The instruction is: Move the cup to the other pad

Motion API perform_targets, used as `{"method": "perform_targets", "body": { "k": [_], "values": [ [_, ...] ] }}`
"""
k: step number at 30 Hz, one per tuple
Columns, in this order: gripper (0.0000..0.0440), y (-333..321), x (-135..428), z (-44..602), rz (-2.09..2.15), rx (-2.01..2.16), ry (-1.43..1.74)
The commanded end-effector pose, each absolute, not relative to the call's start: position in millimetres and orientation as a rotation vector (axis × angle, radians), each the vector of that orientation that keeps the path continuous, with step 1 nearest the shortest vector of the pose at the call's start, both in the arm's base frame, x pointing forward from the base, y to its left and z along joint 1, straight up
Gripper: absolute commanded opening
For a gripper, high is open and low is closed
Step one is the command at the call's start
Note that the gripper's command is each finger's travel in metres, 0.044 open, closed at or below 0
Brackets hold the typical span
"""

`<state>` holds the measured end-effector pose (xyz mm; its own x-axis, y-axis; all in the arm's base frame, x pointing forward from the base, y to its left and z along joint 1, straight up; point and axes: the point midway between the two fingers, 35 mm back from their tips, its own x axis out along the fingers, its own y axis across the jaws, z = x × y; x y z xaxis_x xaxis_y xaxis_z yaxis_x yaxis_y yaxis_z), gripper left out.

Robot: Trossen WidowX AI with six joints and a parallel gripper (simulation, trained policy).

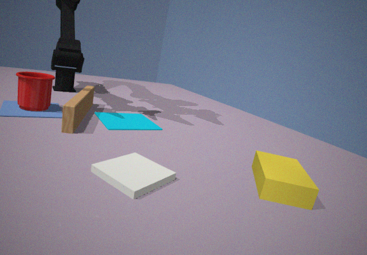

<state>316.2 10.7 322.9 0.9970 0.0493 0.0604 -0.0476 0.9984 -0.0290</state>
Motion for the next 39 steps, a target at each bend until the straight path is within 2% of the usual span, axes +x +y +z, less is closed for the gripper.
{"method": "perform_targets", "body": {
  "k": [1, 11, 13, 22, 39],
  "values": [
    [0.0374, 10.3, 316.0, 321.8, 0.045, -0.026, -0.055],
    [0.0111, 10.2, 314.0, 304.4, 0.023, -0.003, 0.055],
    [0.0075, 11.3, 313.8, 300.5, 0.022, 0.002, 0.085],
    [0.0061, 20.1, 313.5, 288.6, 0.041, 0.035, 0.22],
    [0.0076, 32.9, 308.0, 266.9, 0.057, 0.069, 0.5]
  ]
}}
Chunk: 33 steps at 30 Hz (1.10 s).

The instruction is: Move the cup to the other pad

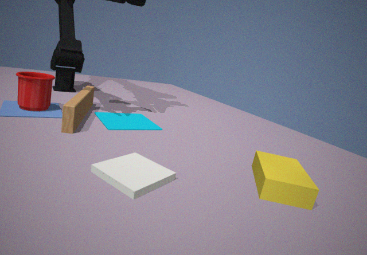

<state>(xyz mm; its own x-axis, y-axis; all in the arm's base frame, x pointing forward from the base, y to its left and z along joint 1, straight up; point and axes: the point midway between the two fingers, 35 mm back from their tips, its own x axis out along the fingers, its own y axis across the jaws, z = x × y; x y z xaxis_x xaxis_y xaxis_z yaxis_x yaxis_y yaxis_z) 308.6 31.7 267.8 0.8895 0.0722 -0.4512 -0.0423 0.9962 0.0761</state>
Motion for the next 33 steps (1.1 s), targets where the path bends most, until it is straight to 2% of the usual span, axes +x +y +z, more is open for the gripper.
{"method": "perform_targets", "body": {
  "k": [1, 33],
  "values": [
    [0.0077, 33.3, 307.4, 265.4, 0.057, 0.068, 0.517],
    [0.0105, 27.7, 276.2, 220.2, 0.044, -0.051, 1.063]
  ]
}}
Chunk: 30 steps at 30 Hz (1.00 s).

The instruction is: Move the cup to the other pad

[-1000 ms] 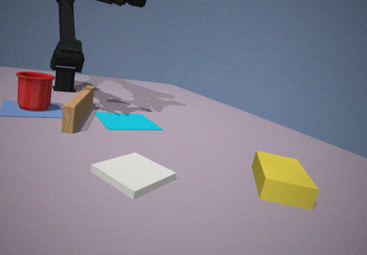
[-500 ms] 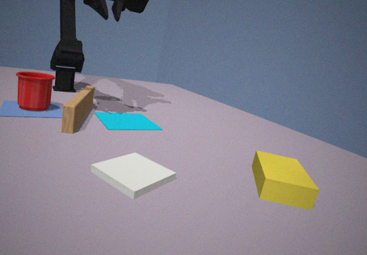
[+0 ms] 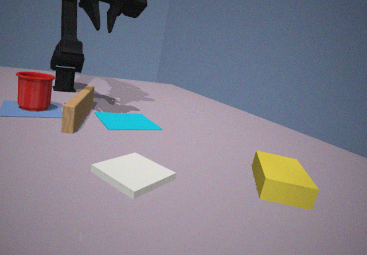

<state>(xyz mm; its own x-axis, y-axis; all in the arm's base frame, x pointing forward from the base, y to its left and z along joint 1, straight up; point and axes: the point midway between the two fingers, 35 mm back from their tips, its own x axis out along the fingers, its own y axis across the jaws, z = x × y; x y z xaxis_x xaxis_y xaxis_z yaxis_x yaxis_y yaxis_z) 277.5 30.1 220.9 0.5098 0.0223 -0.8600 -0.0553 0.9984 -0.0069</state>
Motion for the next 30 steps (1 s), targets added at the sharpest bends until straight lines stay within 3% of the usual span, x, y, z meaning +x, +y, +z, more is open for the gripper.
{"method": "perform_targets", "body": {
  "k": [1, 30],
  "values": [
    [0.0105, 26.9, 275.1, 219.0, 0.044, -0.058, 1.08],
    [0.0118, -15.5, 259.0, 171.5, 0.09, -0.239, 1.465]
  ]
}}
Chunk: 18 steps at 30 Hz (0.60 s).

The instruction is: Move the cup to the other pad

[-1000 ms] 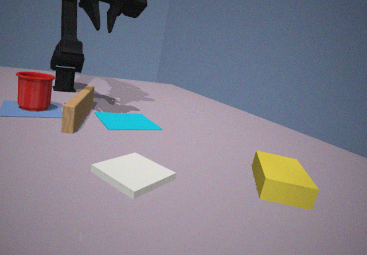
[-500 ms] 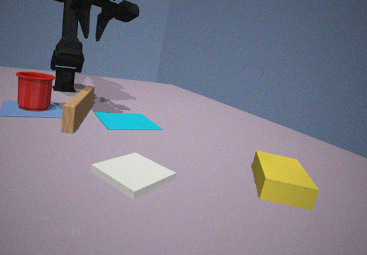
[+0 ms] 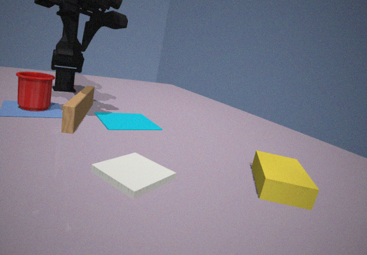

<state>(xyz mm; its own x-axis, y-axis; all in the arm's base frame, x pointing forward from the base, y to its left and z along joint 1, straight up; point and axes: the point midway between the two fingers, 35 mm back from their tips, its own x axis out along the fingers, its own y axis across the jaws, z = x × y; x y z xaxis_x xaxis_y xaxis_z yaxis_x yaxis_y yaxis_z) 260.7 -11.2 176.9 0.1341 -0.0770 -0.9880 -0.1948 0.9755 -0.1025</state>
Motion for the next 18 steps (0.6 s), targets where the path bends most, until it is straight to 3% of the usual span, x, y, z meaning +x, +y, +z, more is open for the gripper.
{"method": "perform_targets", "body": {
  "k": [1, 18],
  "values": [
    [0.012, -17.2, 258.6, 169.3, 0.093, -0.244, 1.473],
    [0.0158, -42.8, 252.9, 128.1, 0.157, -0.314, 1.569]
  ]
}}
